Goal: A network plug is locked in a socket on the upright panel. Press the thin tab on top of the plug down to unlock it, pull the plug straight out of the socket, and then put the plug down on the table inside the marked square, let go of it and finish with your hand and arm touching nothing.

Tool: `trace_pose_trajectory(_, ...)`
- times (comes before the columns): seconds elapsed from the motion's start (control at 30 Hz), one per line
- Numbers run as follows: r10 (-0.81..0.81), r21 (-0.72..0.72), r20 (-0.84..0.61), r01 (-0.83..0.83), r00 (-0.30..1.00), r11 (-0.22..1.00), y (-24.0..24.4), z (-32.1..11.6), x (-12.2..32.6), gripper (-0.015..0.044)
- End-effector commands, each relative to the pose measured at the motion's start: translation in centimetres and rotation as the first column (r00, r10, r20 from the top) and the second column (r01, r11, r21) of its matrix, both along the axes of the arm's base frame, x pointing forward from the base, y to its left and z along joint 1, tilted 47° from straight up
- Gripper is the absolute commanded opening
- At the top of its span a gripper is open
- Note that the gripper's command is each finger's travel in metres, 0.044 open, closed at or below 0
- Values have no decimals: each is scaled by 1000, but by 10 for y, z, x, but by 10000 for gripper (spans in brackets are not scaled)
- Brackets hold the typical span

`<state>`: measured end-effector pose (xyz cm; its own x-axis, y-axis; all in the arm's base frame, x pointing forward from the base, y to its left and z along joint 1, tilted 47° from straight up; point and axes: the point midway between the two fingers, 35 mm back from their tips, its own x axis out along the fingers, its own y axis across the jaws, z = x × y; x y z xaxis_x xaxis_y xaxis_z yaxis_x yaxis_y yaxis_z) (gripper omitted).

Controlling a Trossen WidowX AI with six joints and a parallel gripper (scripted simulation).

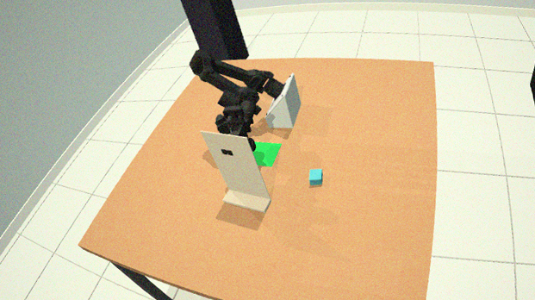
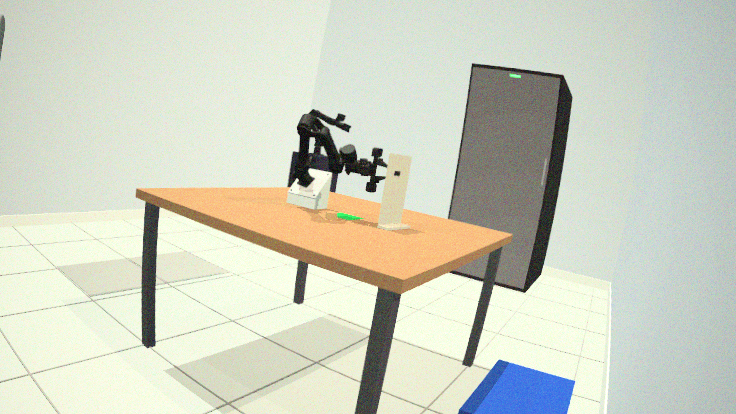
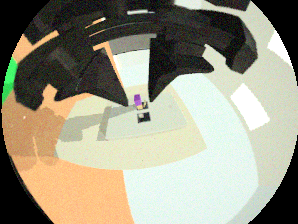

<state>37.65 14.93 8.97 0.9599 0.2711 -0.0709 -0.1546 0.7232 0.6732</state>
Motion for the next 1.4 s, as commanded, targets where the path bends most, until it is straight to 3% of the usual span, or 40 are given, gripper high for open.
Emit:
trace_pose_trajectory(0.0, 6, 8, 0, -6, 1000, 1000, 1, 1, 5, 156)
trace_pose_trajectory(0.77, 6, 8, 0, -6, 1000, 1000, 1, 1, 5, 3)
trace_pose_trajectory(1.37, 6, 8, 0, -6, 1000, 1000, 0, 0, -3, 0)
